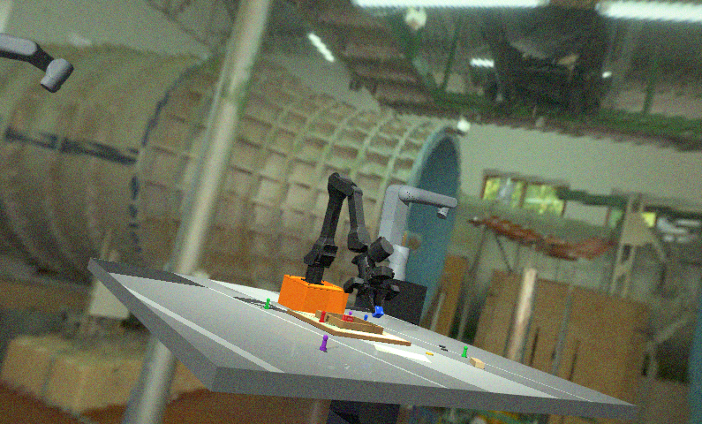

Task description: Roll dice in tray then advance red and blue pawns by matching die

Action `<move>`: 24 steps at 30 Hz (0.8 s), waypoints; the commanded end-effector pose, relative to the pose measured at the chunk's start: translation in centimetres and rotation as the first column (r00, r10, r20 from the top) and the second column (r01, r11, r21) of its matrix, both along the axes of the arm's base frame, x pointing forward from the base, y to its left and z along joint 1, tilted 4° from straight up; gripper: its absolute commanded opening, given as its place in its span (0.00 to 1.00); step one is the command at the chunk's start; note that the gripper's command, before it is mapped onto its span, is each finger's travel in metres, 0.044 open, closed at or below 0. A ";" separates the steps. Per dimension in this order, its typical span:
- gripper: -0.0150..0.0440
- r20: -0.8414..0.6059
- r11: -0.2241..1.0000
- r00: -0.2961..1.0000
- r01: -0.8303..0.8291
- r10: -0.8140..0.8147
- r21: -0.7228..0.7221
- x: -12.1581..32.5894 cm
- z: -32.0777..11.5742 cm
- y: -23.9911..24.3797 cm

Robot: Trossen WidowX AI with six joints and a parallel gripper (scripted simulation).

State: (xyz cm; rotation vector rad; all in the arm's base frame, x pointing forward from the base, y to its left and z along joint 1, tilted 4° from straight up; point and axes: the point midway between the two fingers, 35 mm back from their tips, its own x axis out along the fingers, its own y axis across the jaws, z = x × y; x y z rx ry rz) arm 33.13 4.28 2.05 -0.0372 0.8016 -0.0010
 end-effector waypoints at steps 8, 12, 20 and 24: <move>0.25 0.156 1.000 0.988 0.001 -0.001 -0.003 -0.3 0.3 0.0; 0.25 0.155 1.000 0.988 0.001 -0.001 -0.003 -1.8 2.1 0.0; 0.25 0.153 1.000 0.988 0.001 -0.001 -0.003 -5.1 4.3 -0.3; 0.25 0.153 1.000 0.988 0.001 -0.001 -0.003 -5.1 4.3 -0.3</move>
